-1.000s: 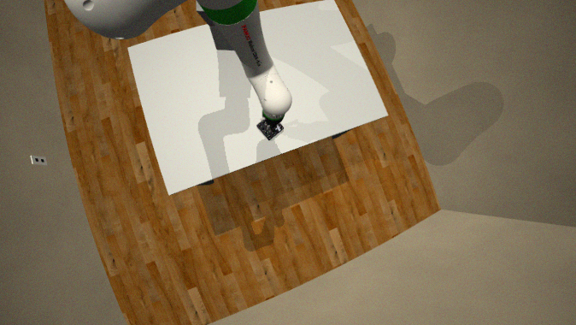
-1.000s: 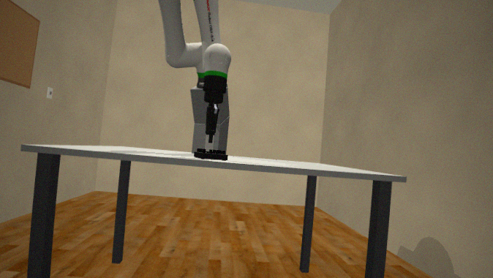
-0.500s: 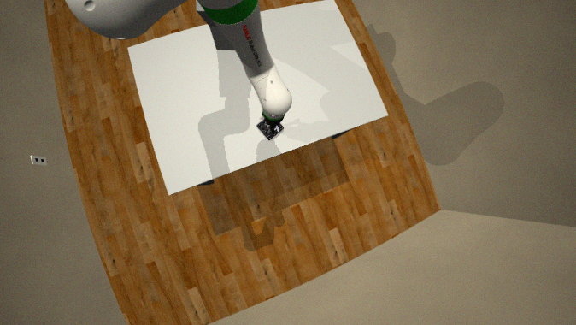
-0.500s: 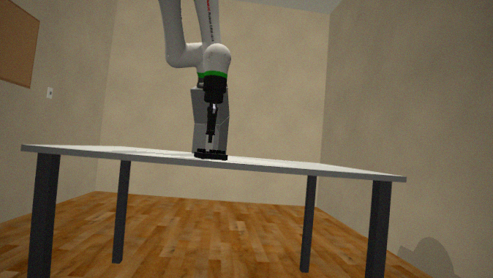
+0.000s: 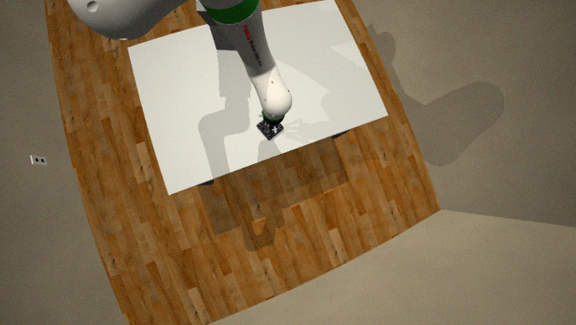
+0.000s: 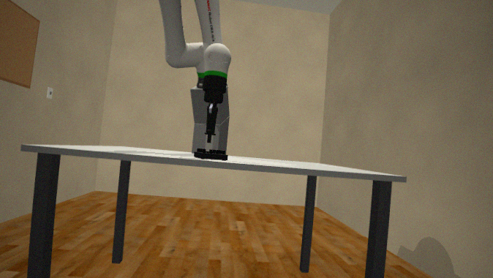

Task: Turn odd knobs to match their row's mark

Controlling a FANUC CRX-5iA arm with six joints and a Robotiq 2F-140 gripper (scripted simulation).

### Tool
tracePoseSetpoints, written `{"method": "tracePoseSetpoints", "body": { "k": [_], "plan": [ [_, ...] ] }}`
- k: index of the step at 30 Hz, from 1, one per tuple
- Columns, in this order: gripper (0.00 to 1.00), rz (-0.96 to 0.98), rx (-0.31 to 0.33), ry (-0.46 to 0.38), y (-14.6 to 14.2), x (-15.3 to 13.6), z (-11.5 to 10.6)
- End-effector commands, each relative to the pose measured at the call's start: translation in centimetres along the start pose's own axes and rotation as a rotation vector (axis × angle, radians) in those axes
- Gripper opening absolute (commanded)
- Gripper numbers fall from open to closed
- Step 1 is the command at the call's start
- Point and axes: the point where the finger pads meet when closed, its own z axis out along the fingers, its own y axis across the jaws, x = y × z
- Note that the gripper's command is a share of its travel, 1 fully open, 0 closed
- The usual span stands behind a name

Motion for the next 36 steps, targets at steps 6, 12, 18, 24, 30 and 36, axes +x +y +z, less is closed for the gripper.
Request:
{"method": "tracePoseSetpoints", "body": {
  "k": [6, 12, 18, 24, 30, 36],
  "plan": [
    [0.05, 0.163, -0.008, 0.001, 0.00, 0.01, 0.00],
    [0.05, 0.323, -0.008, 0.001, 0.00, 0.01, 0.00],
    [0.05, 0.484, -0.008, 0.002, 0.00, 0.01, 0.00],
    [0.05, 0.588, -0.008, 0.002, 0.00, 0.01, 0.00],
    [0.05, 0.730, -0.007, 0.003, 0.00, 0.01, 0.00],
    [0.05, 0.833, -0.007, 0.003, 0.00, 0.01, 0.00]
  ]
}}
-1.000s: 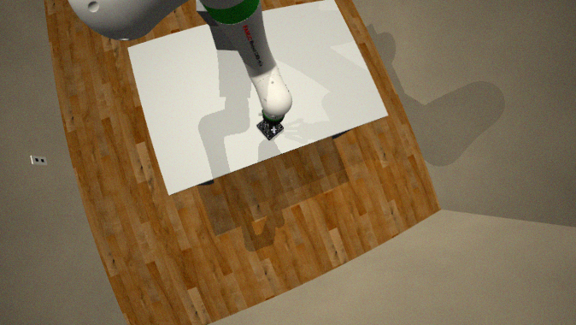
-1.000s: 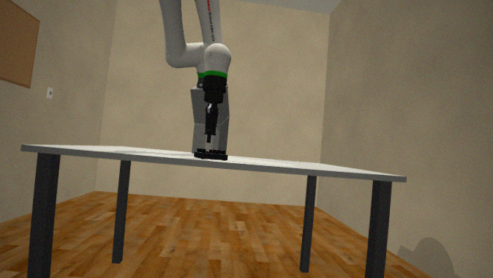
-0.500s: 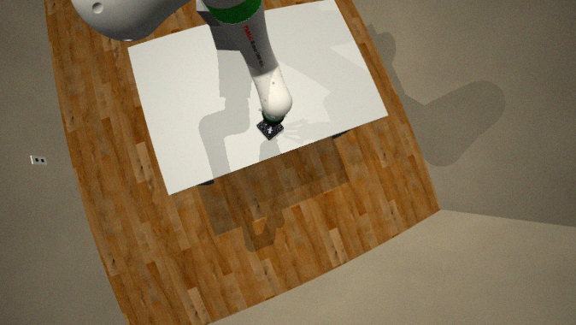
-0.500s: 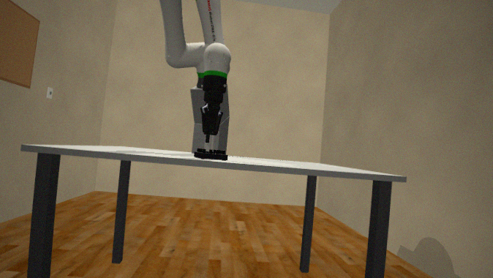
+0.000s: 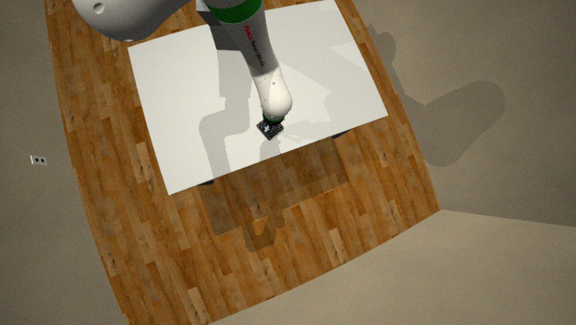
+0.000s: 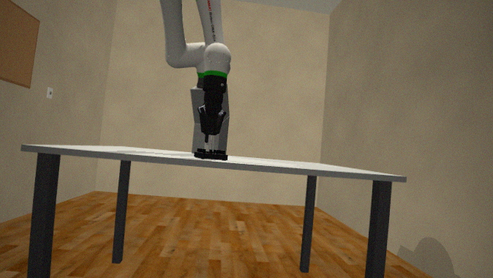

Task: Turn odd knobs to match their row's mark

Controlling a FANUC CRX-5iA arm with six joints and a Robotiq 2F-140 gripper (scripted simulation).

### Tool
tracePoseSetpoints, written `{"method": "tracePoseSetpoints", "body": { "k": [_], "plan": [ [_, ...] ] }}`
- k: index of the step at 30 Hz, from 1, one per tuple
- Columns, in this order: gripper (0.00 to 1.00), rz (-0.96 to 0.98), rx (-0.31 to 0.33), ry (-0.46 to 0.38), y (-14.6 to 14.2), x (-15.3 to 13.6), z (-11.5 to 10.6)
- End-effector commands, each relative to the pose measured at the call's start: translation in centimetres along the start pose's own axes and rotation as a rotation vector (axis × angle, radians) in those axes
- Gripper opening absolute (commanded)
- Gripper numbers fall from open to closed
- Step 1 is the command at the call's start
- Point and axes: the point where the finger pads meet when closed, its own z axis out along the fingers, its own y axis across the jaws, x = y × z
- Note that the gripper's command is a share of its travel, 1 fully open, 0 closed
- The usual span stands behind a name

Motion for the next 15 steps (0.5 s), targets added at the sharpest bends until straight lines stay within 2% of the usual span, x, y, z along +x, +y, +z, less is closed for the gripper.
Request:
{"method": "tracePoseSetpoints", "body": {
  "k": [1, 15],
  "plan": [
    [0.05, 0.038, -0.013, 0.014, -0.01, 0.00, 0.00],
    [0.05, 0.221, -0.012, 0.015, -0.01, 0.00, 0.00]
  ]
}}
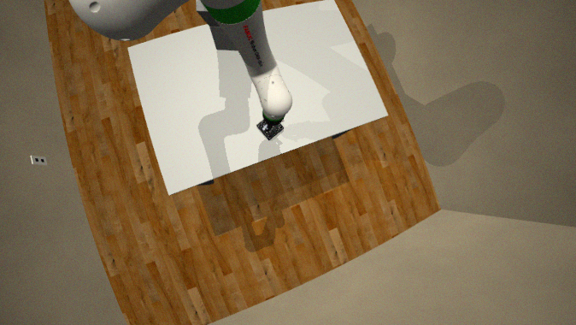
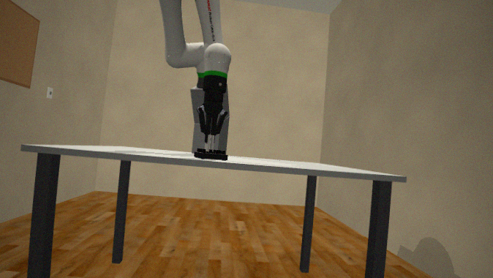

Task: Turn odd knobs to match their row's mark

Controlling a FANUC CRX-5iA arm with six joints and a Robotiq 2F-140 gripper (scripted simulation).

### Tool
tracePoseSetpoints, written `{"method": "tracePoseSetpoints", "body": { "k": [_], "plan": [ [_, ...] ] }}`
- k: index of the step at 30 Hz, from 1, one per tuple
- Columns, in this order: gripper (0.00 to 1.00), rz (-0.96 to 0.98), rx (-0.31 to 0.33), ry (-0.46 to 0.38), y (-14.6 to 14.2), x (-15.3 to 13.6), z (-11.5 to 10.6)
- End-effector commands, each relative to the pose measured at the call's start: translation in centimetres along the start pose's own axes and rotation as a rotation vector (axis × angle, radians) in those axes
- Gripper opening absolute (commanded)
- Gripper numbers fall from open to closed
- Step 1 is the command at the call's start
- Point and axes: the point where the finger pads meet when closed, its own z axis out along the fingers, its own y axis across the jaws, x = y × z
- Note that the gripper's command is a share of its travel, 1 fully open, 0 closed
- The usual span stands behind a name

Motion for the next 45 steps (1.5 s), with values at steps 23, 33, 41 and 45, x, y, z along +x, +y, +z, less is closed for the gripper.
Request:
{"method": "tracePoseSetpoints", "body": {
  "k": [23, 33, 41, 45],
  "plan": [
    [0.05, 0.062, -0.005, 0.010, 0.00, 0.01, 0.00],
    [0.12, 0.062, -0.005, 0.010, 0.00, 0.01, 0.00],
    [0.12, 0.062, -0.005, 0.010, 0.00, 0.01, 0.00],
    [0.12, 0.062, -0.005, 0.010, 0.00, 0.01, 0.00]
  ]
}}
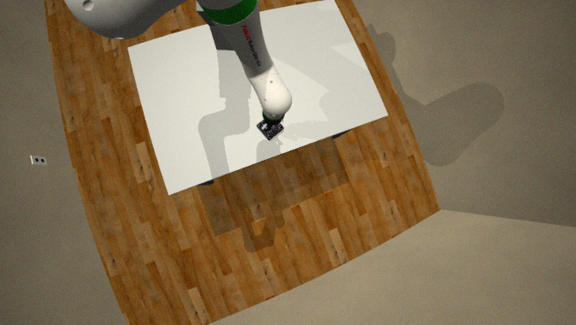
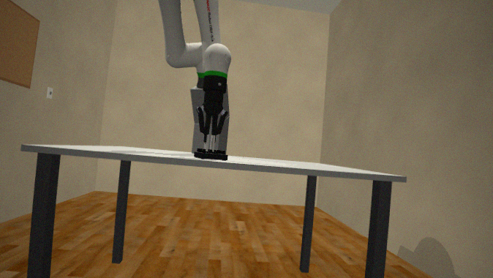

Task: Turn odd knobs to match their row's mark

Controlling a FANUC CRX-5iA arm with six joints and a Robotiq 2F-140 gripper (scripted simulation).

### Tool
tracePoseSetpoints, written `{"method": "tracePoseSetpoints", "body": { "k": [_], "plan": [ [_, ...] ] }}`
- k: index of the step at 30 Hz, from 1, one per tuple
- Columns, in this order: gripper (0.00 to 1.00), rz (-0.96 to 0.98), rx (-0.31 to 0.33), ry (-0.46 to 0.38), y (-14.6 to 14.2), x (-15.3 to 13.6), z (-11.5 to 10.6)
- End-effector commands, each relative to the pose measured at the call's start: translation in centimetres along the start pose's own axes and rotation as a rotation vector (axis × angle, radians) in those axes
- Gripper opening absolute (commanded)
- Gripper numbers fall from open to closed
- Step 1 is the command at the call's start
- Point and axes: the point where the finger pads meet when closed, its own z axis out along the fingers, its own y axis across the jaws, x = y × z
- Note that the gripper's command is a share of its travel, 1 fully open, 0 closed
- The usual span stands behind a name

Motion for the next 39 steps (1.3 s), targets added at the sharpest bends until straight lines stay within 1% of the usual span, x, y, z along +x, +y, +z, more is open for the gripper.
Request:
{"method": "tracePoseSetpoints", "body": {
  "k": [1, 11, 24, 39],
  "plan": [
    [0.12, 0.000, 0.000, 0.000, 0.0, 0.0, 0.0],
    [0.12, 0.000, 0.000, 0.000, 0.0, 0.0, -0.4],
    [0.12, 0.000, 0.000, 0.000, 0.0, 0.0, -3.5],
    [0.12, 0.000, 0.000, 0.000, 0.0, 0.0, -3.8]
  ]
}}
